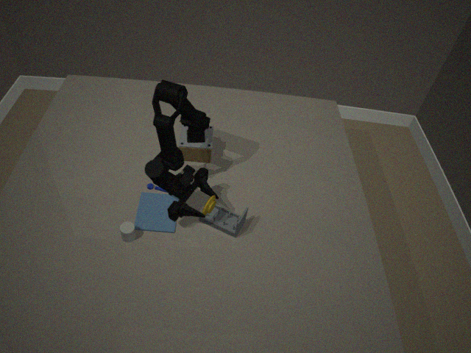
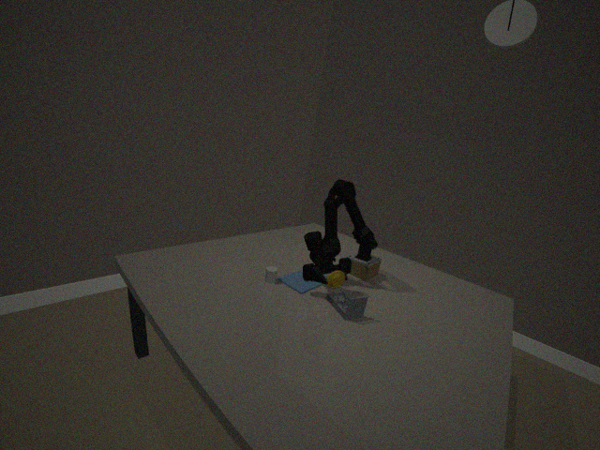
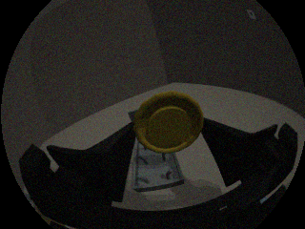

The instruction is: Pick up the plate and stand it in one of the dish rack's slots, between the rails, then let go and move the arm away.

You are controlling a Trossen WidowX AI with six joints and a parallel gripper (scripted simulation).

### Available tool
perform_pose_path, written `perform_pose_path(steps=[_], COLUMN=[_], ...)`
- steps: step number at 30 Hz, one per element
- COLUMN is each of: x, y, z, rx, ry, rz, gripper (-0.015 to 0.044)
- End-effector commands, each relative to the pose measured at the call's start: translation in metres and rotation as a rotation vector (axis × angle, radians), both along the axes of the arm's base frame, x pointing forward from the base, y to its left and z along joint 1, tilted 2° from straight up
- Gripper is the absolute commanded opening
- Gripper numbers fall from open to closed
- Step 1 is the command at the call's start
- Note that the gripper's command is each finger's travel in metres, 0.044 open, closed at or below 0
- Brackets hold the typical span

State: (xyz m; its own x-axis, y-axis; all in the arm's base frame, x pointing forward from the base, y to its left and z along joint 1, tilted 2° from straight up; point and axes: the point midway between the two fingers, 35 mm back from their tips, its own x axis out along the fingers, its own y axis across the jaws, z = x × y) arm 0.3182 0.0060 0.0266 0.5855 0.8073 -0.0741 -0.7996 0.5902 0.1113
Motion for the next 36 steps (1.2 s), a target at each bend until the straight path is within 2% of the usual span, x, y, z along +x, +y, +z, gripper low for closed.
perform_pose_path(steps=[1, 5, 15, 31, 36], x=[-0.015, -0.028, -0.029, -0.022, -0.023], y=[0.003, 0.006, 0.006, 0.015, 0.016], z=[0.002, 0.004, 0.004, -0.043, -0.042], rx=[-0.021, -0.042, -0.043, -0.092, -0.085], ry=[-0.086, -0.160, -0.164, -0.200, -0.190], rz=[0.042, 0.079, 0.081, 0.096, 0.095], gripper=[0.0000, 0.0000, 0.0000, 0.0000, 0.0000])
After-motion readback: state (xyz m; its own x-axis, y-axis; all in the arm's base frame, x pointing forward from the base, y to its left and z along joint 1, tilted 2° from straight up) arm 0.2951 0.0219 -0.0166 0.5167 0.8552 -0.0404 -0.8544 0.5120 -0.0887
